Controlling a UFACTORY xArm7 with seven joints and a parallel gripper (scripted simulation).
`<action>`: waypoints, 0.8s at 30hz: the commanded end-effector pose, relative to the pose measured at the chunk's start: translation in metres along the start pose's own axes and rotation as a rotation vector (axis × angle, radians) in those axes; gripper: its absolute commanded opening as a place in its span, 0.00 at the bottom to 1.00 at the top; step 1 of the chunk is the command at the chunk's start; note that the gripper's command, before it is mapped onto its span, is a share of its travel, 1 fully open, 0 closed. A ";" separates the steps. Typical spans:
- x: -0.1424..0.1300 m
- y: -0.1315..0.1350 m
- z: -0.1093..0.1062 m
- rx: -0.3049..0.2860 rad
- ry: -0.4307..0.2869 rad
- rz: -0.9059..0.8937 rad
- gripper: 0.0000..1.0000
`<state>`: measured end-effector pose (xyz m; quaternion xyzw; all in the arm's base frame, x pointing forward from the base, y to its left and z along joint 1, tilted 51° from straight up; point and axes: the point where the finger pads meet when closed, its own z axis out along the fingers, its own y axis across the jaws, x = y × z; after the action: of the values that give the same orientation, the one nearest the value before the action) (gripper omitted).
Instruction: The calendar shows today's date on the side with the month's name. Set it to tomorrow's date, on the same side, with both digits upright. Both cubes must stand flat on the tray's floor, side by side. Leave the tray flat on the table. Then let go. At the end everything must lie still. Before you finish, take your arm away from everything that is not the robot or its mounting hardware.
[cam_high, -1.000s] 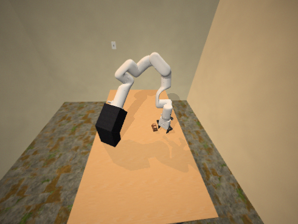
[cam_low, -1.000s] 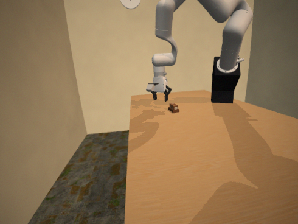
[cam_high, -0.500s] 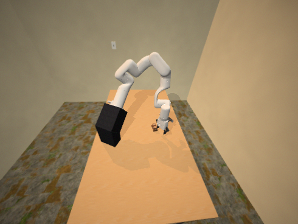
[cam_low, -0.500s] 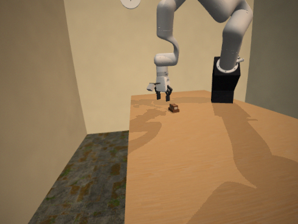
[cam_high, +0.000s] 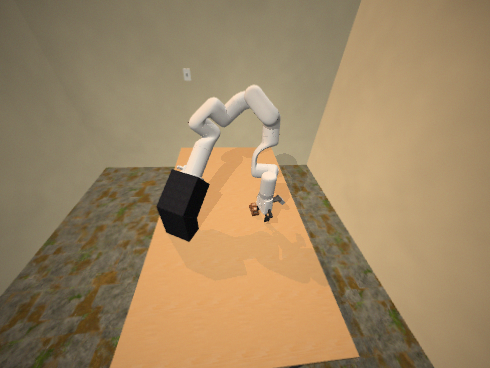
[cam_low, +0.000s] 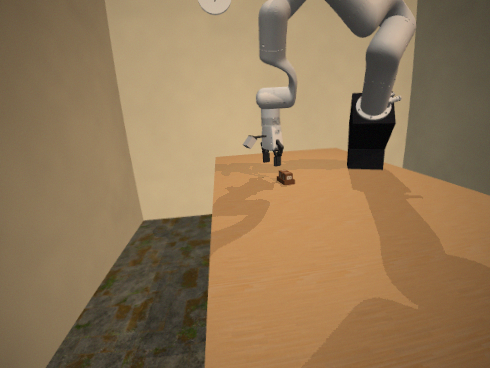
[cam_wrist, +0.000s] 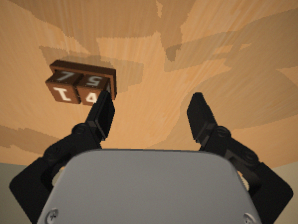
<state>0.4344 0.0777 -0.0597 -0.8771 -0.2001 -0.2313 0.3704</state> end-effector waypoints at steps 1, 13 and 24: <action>-0.016 0.000 -0.001 0.000 -0.007 0.042 1.00; -0.023 0.000 -0.001 -0.001 -0.007 0.287 1.00; -0.043 -0.002 -0.002 -0.001 -0.007 0.327 1.00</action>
<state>0.3974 0.0724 -0.0809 -0.8979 -0.0665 -0.1682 0.4014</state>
